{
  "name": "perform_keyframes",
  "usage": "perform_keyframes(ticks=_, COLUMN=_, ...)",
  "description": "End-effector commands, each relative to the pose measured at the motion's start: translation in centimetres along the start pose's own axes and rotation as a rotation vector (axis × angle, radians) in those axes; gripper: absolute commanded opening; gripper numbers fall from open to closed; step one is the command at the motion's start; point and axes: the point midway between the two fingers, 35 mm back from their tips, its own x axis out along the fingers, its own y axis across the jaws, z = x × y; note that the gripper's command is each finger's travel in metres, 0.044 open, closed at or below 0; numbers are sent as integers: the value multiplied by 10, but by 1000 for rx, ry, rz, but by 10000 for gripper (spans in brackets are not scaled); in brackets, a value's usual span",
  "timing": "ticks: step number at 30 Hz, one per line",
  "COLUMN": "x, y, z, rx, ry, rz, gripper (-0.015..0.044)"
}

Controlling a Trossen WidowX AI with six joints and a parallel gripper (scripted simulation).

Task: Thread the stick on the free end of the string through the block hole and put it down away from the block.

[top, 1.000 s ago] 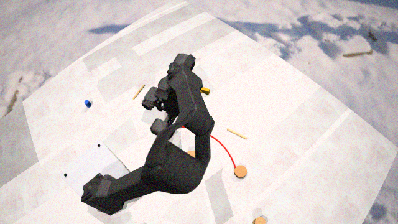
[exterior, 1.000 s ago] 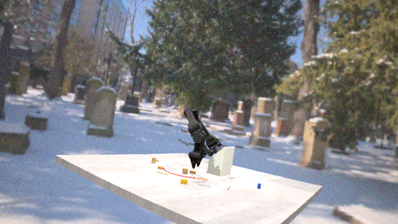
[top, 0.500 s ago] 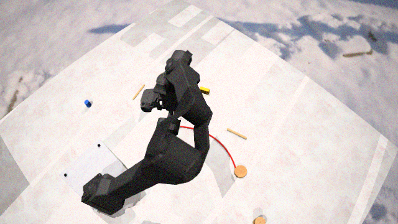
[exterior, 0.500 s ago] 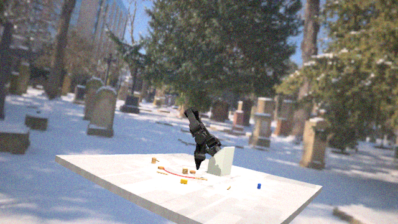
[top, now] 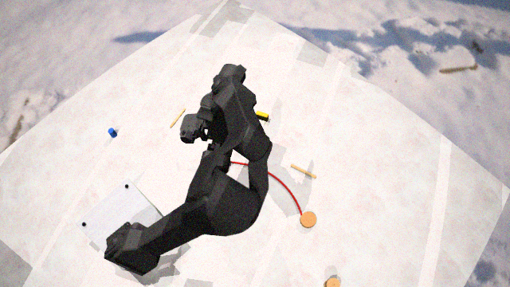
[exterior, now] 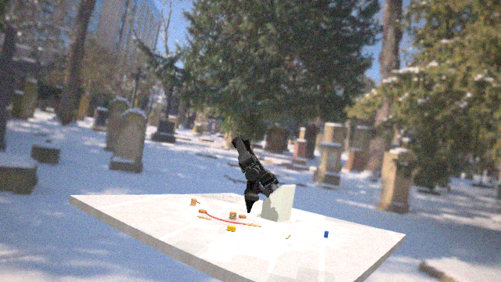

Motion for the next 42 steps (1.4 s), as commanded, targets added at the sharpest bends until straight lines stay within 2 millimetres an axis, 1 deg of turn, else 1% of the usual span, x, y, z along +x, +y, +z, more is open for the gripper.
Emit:
perform_keyframes(ticks=1, x=3, y=-1, z=1, rx=-6, ry=-5, rz=0, gripper=125)
perform_keyframes(ticks=35, x=58, y=0, z=1, rx=-6, ry=-4, rz=2, gripper=125)
perform_keyframes(ticks=42, x=60, y=0, z=1, rx=-6, ry=-3, rz=2, gripper=125)
